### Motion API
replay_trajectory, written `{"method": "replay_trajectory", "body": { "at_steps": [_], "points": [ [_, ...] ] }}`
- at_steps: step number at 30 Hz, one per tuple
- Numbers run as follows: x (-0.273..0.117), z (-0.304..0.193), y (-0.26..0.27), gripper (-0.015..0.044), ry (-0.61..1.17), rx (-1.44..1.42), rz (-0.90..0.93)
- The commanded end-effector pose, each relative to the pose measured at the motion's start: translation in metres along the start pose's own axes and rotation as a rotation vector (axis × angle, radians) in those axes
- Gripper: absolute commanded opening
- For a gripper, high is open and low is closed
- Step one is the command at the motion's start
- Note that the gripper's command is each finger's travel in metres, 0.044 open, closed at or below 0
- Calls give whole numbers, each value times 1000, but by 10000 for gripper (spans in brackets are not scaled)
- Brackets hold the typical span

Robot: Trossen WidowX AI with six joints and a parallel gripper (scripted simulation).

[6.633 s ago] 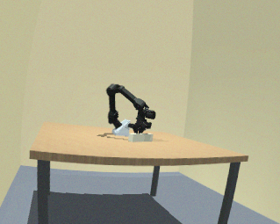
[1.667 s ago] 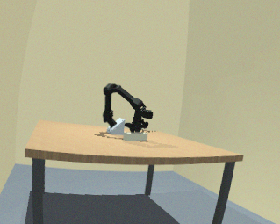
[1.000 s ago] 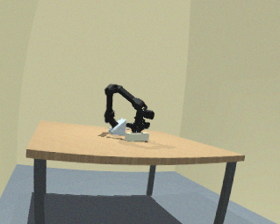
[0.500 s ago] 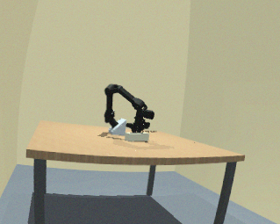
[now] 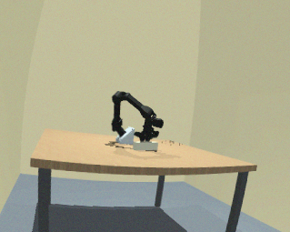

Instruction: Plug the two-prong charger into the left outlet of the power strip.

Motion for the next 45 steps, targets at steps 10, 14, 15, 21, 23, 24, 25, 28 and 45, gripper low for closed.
{"method": "replay_trajectory", "body": {
  "at_steps": [10, 14, 15, 21, 23, 24, 25, 28, 45],
  "points": [
    [0, 0, 0, 0, 0, 0, 0],
    [0, 0, 0, 105, 0, 0, 0],
    [0, 0, 0, 131, 0, 0, 0],
    [0, 0, 0, 289, 0, 0, 0],
    [0, 0, 0, 341, 0, 0, 0],
    [0, 0, 0, 367, 0, 0, 0],
    [0, 0, 0, 394, 0, 0, 0],
    [0, 0, 0, 440, -1, 0, 0],
    [1, -6, 2, 440, -10, 5, -4]
  ]
}}
Point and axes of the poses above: the point midway between the two fingers, 35 mm back from their tips, its own x axis out along the fingers, its own y axis across the jaws, z = x × y, the point moved 9 cm from there along -x, back along the fingers, and after that the axes turned 14 degrees about -x, right-handed, at the moved point
